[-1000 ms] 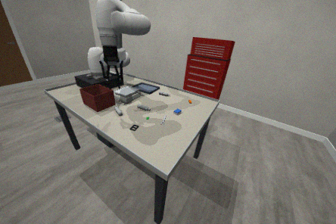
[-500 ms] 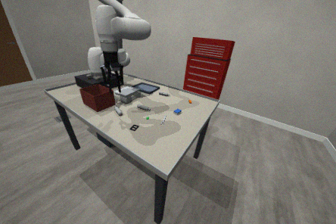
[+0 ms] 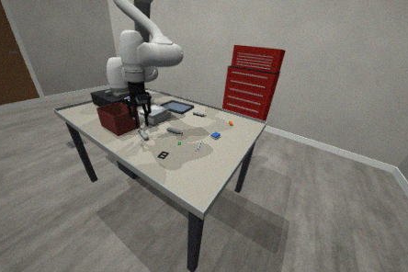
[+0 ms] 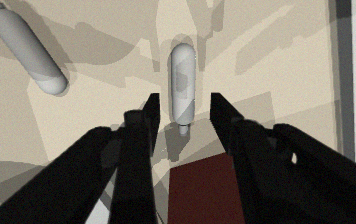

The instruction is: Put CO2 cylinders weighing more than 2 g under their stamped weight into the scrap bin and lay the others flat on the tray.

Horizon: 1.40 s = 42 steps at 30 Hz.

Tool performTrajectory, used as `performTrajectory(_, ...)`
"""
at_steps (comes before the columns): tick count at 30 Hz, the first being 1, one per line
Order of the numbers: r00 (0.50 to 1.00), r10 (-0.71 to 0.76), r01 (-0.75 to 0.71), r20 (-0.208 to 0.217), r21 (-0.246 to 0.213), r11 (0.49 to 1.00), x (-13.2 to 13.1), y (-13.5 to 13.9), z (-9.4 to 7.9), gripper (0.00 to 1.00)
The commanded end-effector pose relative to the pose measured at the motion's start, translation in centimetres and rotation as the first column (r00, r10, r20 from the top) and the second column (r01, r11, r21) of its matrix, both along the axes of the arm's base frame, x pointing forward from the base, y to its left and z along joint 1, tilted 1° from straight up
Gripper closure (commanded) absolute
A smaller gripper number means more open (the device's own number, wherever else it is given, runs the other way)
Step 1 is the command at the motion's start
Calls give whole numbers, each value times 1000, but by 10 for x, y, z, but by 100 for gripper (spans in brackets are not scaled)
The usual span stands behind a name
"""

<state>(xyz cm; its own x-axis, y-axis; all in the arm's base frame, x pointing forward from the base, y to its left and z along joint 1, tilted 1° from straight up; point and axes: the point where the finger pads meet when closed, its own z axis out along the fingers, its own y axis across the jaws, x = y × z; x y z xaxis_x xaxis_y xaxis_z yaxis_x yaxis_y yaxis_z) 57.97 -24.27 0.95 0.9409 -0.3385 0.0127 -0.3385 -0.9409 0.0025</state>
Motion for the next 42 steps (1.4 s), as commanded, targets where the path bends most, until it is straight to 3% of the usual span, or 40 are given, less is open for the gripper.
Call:
performTrajectory(1, 1000, 2, -2, 3, 3, 1000, 1, 0, -26, 61)
performTrajectory(4, 1000, 2, -2, 3, 2, 1000, 1, -1, -40, 61)
performTrajectory(12, 1000, 2, -2, 3, 2, 1000, 1, -1, -58, 61)
performTrajectory(28, 1000, 2, -2, 5, 1, 1000, 2, -2, -60, 61)
performTrajectory(29, 1000, 2, -2, 5, 1, 1000, 2, -2, -60, 90)
performTrajectory(42, 1000, 2, -2, 3, 2, 1000, 2, -1, -55, 90)
